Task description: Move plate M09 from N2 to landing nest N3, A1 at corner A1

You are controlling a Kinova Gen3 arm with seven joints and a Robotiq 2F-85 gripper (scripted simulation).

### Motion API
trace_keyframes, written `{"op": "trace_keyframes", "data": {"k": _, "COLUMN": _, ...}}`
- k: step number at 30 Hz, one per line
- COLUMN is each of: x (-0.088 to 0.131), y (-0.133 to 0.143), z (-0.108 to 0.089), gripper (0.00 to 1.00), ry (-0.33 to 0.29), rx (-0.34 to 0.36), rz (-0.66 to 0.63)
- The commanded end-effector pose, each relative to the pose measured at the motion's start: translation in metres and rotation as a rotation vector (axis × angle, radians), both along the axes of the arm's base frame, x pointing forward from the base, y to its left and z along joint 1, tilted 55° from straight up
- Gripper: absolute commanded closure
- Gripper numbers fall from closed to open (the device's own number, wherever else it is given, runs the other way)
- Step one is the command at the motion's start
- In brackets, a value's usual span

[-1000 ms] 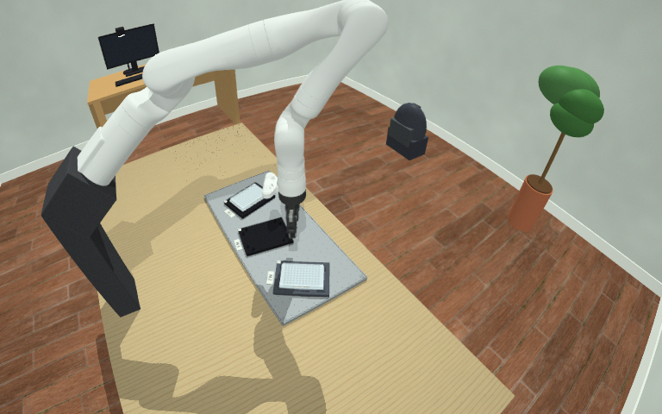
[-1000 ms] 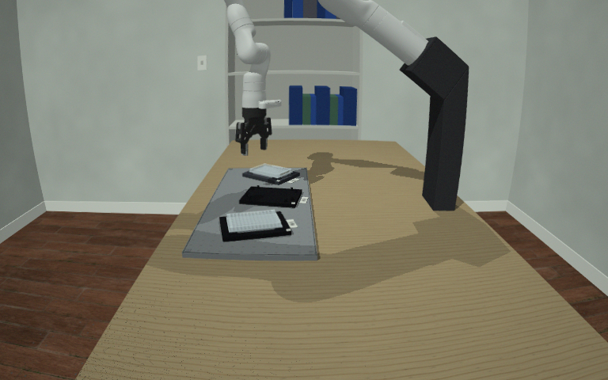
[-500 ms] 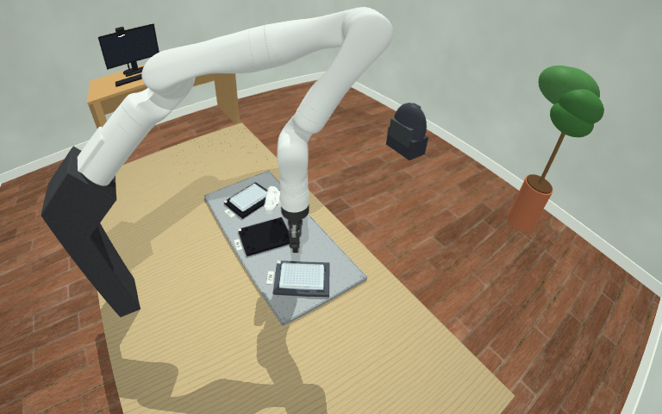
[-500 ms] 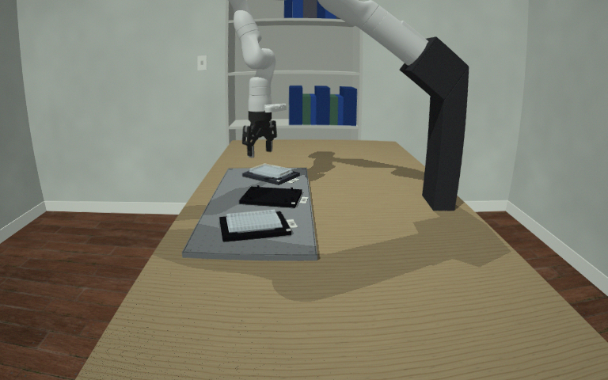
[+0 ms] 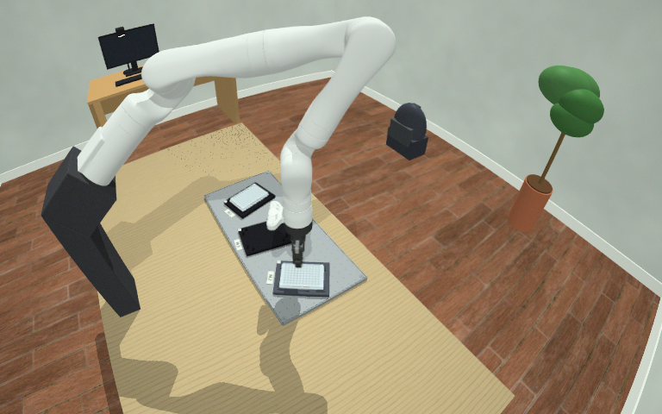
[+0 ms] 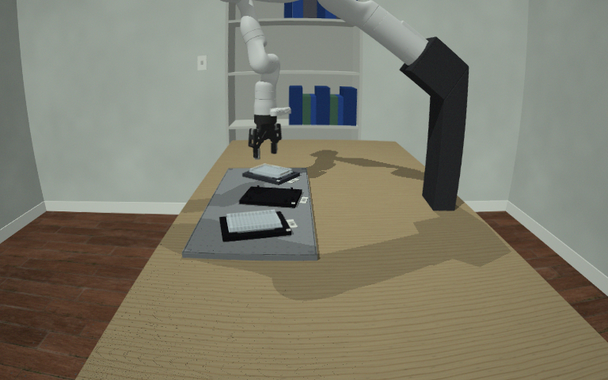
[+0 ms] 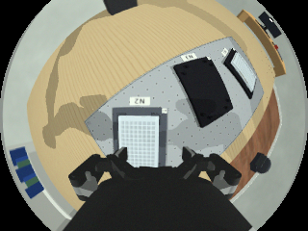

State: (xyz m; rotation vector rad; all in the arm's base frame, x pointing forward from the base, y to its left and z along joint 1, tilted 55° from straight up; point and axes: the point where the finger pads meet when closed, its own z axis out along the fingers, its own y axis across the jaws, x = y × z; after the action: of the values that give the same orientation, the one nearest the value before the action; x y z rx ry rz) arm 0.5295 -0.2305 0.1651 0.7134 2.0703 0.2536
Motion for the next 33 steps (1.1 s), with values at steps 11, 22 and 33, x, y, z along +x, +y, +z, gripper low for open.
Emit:
{"op": "trace_keyframes", "data": {"k": 11, "x": 0.0, "y": -0.033, "z": -0.017, "gripper": 0.0, "ry": 0.002, "rx": 0.009, "rz": -0.014}}
{"op": "trace_keyframes", "data": {"k": 22, "x": 0.0, "y": -0.033, "z": -0.017, "gripper": 0.0, "ry": 0.002, "rx": 0.009, "rz": -0.014}}
{"op": "trace_keyframes", "data": {"k": 33, "x": 0.008, "y": -0.034, "z": -0.023, "gripper": 0.0, "ry": 0.002, "rx": 0.009, "rz": -0.014}}
